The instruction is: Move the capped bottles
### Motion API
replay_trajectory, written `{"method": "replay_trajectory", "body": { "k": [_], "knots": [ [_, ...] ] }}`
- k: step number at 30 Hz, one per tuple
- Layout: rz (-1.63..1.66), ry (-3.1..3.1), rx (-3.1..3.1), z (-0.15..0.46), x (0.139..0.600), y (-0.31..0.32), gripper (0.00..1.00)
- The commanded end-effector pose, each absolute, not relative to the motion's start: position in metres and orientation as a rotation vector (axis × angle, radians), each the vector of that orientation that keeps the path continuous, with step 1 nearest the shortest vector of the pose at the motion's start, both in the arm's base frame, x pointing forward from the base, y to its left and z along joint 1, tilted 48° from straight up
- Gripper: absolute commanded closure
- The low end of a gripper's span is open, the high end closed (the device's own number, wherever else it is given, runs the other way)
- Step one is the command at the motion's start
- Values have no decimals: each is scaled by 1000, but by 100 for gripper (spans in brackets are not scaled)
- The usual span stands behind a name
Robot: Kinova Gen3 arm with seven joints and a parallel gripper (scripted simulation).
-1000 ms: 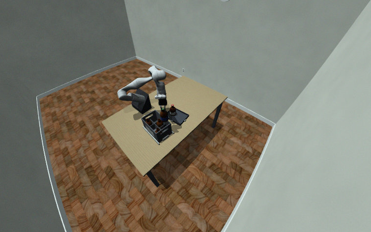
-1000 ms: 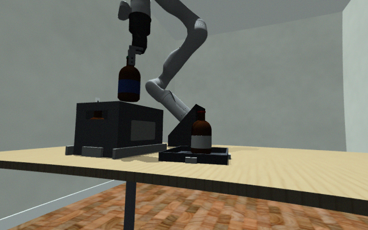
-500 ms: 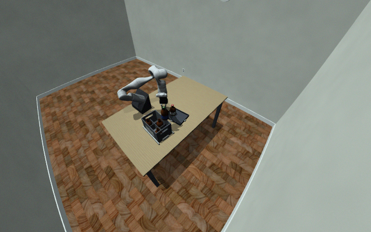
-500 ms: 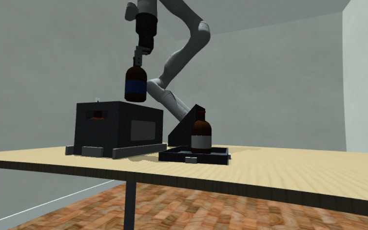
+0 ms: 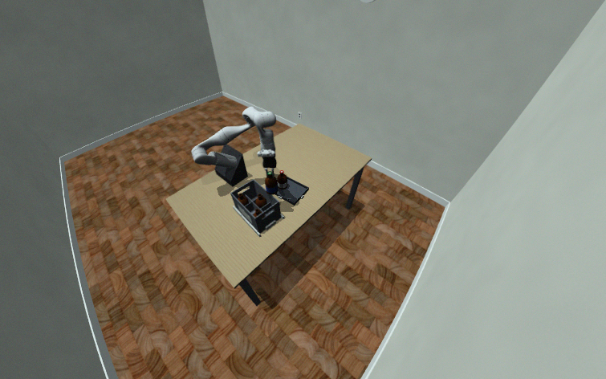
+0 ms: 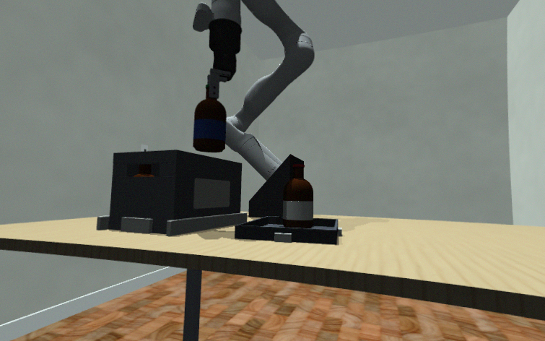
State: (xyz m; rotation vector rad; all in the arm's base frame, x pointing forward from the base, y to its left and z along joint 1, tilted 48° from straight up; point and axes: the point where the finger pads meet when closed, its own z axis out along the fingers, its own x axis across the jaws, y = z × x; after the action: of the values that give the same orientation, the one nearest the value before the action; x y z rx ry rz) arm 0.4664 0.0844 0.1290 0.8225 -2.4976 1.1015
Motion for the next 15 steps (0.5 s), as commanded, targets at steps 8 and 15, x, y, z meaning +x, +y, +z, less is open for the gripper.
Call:
{"method": "replay_trajectory", "body": {
  "k": [8, 15],
  "knots": [
    [1096, -2500, 825, 115, 466, 98, 100],
    [1093, -2501, 825, 107, 466, 105, 100]
  ]
}}
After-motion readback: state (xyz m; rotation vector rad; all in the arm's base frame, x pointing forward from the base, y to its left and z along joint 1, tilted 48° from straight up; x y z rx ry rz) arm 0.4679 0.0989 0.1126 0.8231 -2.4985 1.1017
